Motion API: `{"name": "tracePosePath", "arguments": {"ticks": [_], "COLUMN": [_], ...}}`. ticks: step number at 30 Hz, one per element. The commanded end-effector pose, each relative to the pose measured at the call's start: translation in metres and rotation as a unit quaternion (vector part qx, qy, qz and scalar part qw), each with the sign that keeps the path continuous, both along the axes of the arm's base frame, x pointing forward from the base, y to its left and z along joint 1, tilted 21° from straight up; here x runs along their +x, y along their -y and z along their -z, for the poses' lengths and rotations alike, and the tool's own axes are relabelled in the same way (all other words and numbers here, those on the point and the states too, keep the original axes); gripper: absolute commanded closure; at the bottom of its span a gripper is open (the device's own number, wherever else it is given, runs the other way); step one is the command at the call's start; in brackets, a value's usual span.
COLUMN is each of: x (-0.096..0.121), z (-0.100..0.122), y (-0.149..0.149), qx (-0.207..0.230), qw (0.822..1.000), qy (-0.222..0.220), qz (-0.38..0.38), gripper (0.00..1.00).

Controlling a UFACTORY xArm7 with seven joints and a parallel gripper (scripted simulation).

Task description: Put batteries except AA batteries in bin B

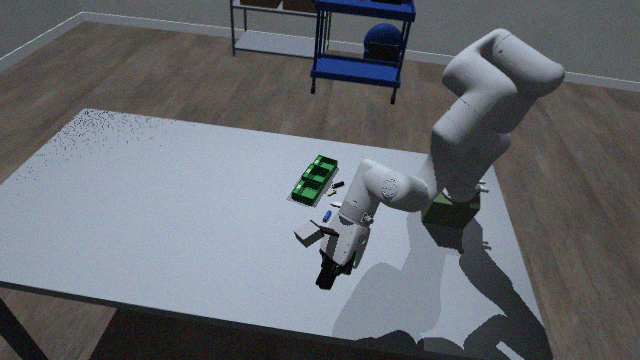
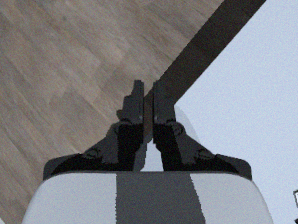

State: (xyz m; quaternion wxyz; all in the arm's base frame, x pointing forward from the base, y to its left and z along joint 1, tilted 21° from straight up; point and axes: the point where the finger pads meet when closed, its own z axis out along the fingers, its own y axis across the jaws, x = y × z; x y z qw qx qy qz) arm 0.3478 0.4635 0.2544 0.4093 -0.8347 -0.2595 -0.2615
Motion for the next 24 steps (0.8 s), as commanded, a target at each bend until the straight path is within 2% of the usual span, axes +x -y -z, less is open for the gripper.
{"name": "tracePosePath", "arguments": {"ticks": [1, 3, 11, 14, 18, 24], "x": [0.010, 0.021, 0.035, 0.047, 0.046, 0.060], "z": [0.001, 0.005, 0.013, 0.020, 0.020, 0.030], "y": [0.009, 0.022, 0.041, 0.057, 0.057, 0.081], "qx": [-0.003, -0.011, -0.019, -0.028, -0.028, -0.046], "qw": [1.000, 1.000, 1.000, 0.999, 0.999, 0.998], "qy": [-0.001, -0.004, -0.009, -0.014, -0.014, -0.028], "qz": [0.004, 0.011, 0.019, 0.026, 0.026, 0.041], "gripper": [0.93, 0.93, 0.93, 0.93, 0.93, 0.93]}}
